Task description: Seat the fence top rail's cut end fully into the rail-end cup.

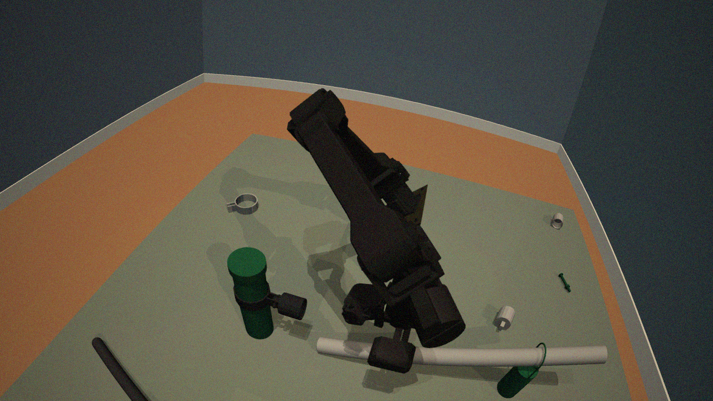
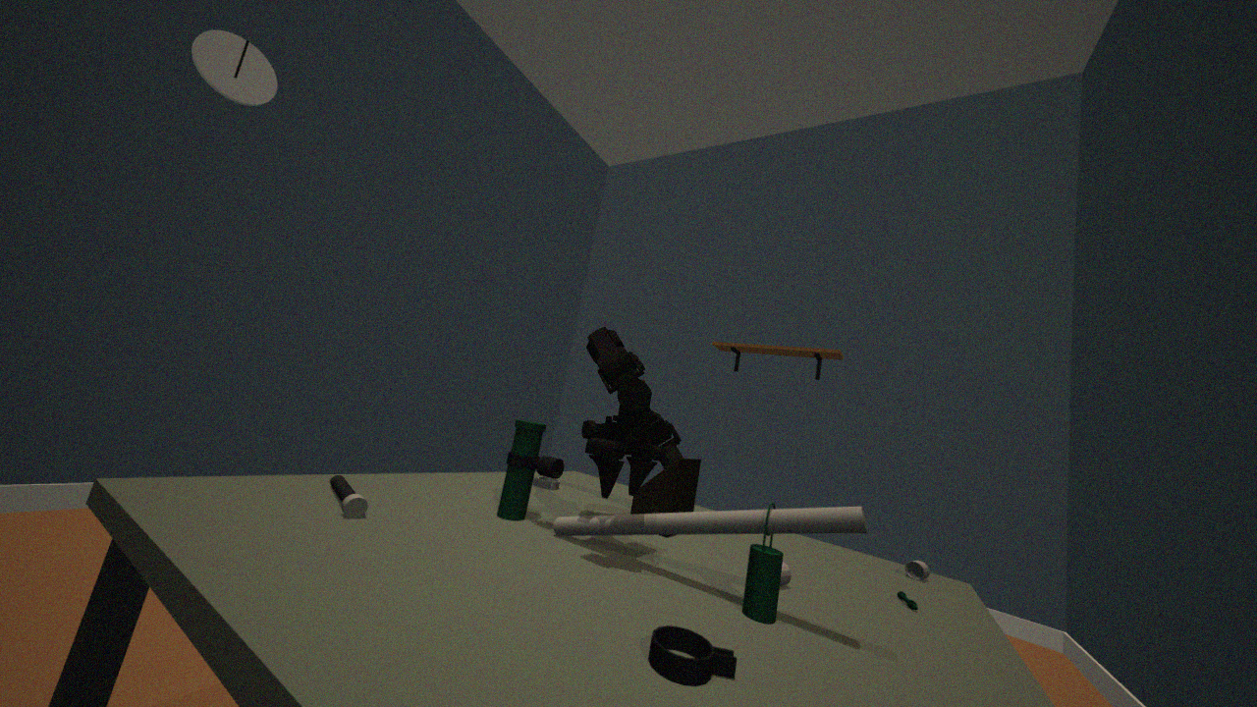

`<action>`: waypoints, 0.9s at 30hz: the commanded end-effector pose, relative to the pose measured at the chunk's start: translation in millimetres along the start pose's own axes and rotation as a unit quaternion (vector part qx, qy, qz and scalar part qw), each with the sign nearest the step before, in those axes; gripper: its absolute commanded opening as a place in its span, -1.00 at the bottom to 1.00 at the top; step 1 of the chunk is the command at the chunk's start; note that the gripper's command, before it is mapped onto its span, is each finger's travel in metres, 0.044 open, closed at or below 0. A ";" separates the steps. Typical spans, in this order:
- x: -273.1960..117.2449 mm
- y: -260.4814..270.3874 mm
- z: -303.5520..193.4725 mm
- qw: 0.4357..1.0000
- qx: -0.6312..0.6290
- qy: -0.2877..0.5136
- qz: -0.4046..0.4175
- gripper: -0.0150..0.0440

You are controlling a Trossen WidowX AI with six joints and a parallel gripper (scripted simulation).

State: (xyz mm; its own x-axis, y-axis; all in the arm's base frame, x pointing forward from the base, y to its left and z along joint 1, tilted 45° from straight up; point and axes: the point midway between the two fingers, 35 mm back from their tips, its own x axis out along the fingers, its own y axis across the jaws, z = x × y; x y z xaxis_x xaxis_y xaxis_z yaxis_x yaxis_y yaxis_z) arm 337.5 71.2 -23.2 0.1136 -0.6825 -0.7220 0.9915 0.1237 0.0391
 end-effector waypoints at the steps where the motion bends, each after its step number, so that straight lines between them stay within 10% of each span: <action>1: 6.7 -1.0 -0.8 1.000 -0.004 -0.002 0.000 1.00; 27: 48.3 0.0 -0.8 1.000 -0.004 -0.002 0.000 1.00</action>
State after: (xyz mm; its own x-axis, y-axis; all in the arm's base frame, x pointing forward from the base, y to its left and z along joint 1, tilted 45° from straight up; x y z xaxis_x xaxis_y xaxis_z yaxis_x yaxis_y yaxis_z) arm 344.3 44.2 -53.5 0.1221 -0.6806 -0.7224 0.9905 0.1300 0.0450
